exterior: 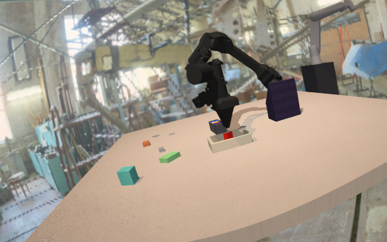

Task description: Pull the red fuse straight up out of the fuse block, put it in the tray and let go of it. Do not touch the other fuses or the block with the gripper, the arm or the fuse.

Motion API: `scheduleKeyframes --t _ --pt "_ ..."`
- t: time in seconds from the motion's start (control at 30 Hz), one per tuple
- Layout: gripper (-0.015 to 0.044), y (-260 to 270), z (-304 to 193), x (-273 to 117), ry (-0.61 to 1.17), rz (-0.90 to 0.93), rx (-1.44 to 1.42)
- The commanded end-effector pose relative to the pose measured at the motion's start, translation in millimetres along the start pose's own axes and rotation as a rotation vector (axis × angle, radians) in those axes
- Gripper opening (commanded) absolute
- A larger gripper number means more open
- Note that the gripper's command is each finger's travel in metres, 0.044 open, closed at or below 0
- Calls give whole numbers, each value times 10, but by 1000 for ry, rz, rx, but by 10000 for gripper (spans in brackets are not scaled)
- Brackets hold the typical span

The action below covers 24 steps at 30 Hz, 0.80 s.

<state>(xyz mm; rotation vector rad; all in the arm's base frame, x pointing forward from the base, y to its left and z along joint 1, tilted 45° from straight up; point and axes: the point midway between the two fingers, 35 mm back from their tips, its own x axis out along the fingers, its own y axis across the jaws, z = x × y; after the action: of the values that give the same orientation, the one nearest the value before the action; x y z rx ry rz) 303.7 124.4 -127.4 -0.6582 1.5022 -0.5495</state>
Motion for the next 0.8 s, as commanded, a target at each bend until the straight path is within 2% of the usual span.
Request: scheduleKeyframes --t 0.0,0.17,0.3,0.77 --pt "210 0 0 -6 0 0 0" --pt "330 1 1 -35 -1 0 -1" --pt "330 -3 -1 -375 -1 -2 -6" --pt "330 -5 0 -366 -3 -4 -12"
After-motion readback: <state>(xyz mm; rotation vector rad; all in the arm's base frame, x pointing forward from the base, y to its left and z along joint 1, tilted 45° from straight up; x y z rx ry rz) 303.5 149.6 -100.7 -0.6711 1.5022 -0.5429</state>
